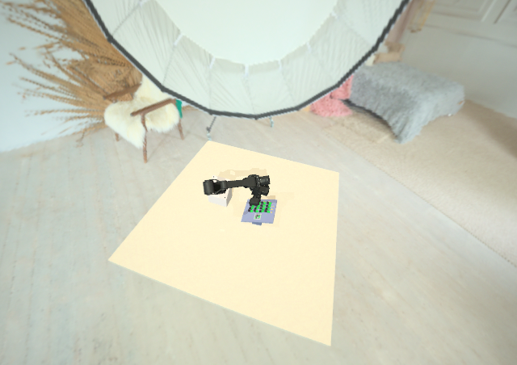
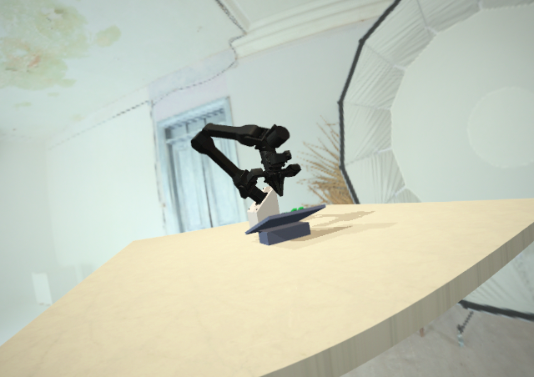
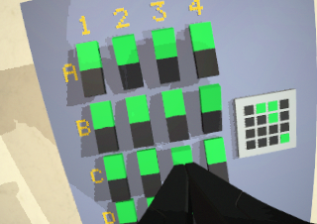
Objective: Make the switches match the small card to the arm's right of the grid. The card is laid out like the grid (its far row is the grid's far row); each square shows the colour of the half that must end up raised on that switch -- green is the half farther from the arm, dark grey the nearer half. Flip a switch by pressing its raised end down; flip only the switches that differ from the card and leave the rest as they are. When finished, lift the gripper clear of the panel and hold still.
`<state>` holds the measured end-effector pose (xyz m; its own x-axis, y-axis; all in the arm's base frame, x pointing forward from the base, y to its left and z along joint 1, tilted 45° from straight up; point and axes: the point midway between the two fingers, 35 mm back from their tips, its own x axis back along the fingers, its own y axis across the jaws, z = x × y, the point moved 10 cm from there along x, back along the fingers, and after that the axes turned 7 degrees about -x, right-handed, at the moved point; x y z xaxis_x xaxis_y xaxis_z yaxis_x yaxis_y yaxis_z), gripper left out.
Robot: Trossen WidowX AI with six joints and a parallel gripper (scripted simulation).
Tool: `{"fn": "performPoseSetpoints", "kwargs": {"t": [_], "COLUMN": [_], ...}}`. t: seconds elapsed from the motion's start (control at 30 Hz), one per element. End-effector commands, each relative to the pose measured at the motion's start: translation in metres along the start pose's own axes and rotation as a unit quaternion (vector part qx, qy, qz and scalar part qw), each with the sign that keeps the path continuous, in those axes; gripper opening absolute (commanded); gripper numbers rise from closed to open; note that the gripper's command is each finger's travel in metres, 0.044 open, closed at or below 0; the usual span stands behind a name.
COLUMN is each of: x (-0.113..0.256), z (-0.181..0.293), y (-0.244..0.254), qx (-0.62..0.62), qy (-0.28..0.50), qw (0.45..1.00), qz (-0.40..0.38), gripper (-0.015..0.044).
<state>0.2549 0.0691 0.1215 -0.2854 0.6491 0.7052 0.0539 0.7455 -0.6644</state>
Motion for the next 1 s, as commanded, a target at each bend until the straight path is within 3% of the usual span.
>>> {"fn": "performPoseSetpoints", "kwargs": {"t": [0.0, 0.13, 0.97], "x": [-0.003, -0.034, -0.060], "z": [0.004, 0.007, 0.007], "y": [-0.004, -0.004, -0.005], "qx": [0.008, 0.008, 0.008], "qy": [0.001, -0.011, -0.012], "qw": [1.000, 1.000, 1.000], "qz": [0.001, 0.001, 0.001], "gripper": [0.0000, 0.0000, 0.0000]}}
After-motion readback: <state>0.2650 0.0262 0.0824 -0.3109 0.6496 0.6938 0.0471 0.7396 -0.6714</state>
